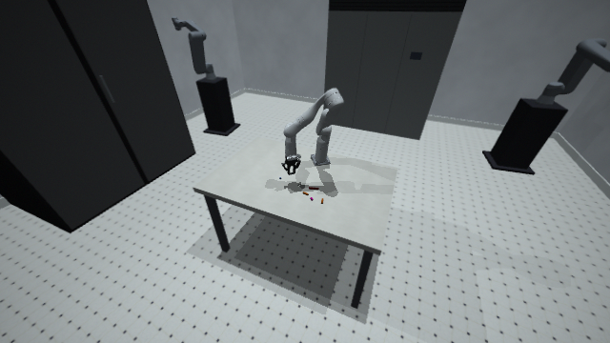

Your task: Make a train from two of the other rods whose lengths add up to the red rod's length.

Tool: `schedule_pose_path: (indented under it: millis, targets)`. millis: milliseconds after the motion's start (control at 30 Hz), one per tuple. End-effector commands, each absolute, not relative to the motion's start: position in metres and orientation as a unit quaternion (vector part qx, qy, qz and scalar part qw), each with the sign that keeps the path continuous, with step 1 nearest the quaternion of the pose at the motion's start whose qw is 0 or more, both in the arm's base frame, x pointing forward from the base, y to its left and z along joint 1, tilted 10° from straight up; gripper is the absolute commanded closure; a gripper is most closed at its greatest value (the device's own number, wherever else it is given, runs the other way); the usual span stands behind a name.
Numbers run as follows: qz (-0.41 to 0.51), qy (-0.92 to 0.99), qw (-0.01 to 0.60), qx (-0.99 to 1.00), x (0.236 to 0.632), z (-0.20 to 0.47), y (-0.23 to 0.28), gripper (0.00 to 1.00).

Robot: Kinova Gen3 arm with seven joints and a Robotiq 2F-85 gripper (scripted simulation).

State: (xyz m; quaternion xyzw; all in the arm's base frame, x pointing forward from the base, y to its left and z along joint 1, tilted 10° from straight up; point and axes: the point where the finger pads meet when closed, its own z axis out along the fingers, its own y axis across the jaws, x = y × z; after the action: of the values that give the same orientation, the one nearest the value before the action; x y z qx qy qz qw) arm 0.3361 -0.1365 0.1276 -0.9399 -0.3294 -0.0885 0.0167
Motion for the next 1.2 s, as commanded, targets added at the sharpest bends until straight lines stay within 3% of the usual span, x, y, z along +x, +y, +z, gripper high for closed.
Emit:
schedule_pose_path:
  millis: [0, 600, 1167]
  targets:
    - [-0.087, -0.328, 0.018, -0.94, 0.337, 0.119, -0.136, 0.74]
    - [-0.087, -0.328, 0.018, -0.94, 0.347, 0.058, -0.131, 0.74]
    - [-0.087, -0.328, 0.018, -0.94, 0.348, 0.052, -0.13, 0.74]
